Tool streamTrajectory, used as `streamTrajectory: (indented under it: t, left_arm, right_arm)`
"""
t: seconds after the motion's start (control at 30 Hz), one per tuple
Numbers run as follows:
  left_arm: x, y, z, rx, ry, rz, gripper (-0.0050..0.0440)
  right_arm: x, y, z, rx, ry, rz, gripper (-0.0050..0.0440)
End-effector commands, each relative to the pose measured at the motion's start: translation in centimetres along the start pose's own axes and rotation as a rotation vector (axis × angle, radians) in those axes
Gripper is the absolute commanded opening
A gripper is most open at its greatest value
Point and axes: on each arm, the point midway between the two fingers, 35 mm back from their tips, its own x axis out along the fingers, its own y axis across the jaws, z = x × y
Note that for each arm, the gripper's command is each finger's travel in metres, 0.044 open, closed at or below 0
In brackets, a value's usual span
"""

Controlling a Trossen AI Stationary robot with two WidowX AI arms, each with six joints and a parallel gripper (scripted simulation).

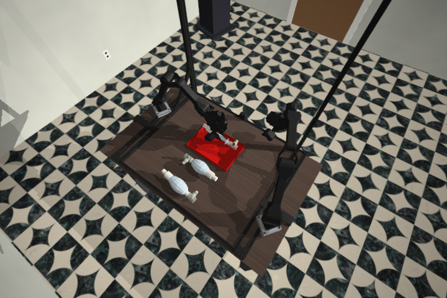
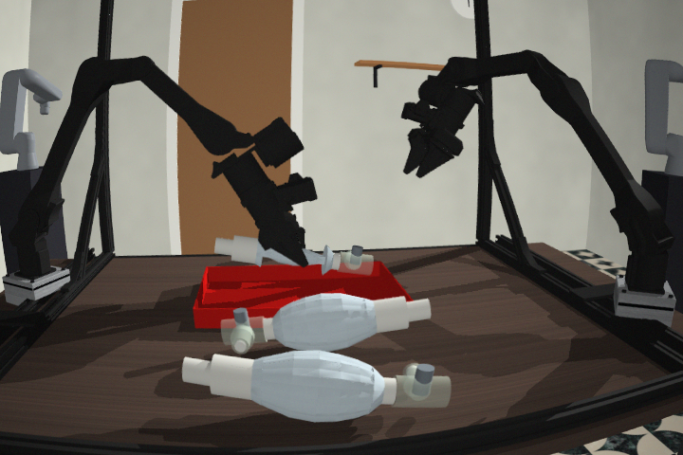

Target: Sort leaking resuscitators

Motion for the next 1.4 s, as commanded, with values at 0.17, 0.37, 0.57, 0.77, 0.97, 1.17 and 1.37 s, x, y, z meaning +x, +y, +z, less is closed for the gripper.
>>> streamTrajectory:
  t: [0.17,0.37,0.57,0.77,0.97,1.17,1.37]
  left_arm:
    - [0.00,0.00,0.00,0.000,0.000,0.000,0.0440]
    - [0.00,0.00,0.00,0.000,0.000,0.000,0.0440]
    - [0.00,0.00,0.00,0.000,0.000,0.000,0.0440]
    - [0.00,0.00,0.00,0.000,0.000,0.000,0.0440]
    - [0.00,0.00,0.00,0.000,0.000,0.000,0.0440]
    - [0.00,0.00,0.00,0.000,0.000,0.000,0.0440]
    - [0.00,0.00,0.00,0.000,0.000,0.000,0.0440]
  right_arm:
    - [1.09,-0.04,-0.62,0.001,-0.010,0.000,0.0000]
    - [1.13,-0.03,-0.80,0.001,-0.002,0.000,0.0440]
    - [1.13,-0.03,-0.80,0.001,-0.002,0.000,0.0440]
    - [1.13,-0.03,-0.80,0.001,-0.002,0.000,0.0440]
    - [1.13,-0.04,-0.81,0.001,-0.002,-0.001,0.0440]
    - [1.13,-0.04,-0.81,0.001,-0.002,-0.001,0.0440]
    - [1.13,-0.04,-0.81,0.001,-0.002,-0.001,0.0440]
